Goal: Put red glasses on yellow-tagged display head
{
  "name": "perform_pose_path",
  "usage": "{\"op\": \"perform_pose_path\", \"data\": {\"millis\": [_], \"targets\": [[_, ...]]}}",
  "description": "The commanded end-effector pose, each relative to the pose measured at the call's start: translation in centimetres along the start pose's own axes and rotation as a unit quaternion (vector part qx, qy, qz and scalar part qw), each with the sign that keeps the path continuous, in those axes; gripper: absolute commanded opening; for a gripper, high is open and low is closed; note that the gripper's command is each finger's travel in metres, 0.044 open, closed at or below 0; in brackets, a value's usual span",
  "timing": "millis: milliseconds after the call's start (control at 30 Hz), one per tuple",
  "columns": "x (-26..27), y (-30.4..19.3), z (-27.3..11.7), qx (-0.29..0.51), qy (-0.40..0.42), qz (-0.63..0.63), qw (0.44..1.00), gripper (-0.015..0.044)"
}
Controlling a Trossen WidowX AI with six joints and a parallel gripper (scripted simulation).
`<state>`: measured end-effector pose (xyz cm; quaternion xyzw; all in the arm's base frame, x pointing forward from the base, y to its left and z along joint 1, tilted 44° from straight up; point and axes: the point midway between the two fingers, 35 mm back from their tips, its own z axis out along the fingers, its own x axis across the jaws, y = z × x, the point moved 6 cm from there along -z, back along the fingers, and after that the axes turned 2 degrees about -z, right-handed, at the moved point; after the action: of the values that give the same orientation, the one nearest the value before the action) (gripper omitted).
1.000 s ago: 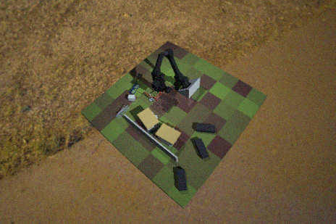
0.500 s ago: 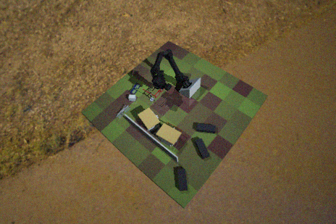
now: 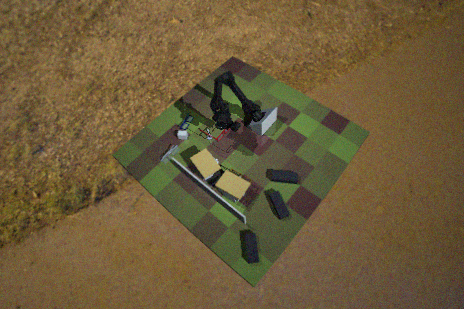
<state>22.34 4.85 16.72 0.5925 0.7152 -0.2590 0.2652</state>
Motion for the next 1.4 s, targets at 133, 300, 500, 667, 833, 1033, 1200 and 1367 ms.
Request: {"op": "perform_pose_path", "data": {"millis": [133, 300, 500, 667, 833, 1033, 1200, 1367], "targets": [[4.0, 1.9, -0.1, -0.001, 0.003, 0.003, 1.000, 0.0000], [6.5, 2.7, 0.0, 0.000, 0.003, 0.003, 1.000, 0.0000], [9.6, 3.3, 0.2, 0.000, 0.000, 0.004, 1.000, 0.0000], [11.5, 3.5, 0.4, 0.000, -0.002, 0.005, 1.000, 0.0000], [11.5, 3.5, 0.5, 0.000, -0.002, 0.005, 1.000, 0.0000], [11.6, 3.6, 1.0, 0.000, -0.001, 0.005, 1.000, 0.0000], [11.6, 3.6, 1.5, 0.000, -0.001, 0.005, 1.000, 0.0000], [11.6, 3.7, 2.0, 0.000, -0.001, 0.005, 1.000, 0.0000]]}}
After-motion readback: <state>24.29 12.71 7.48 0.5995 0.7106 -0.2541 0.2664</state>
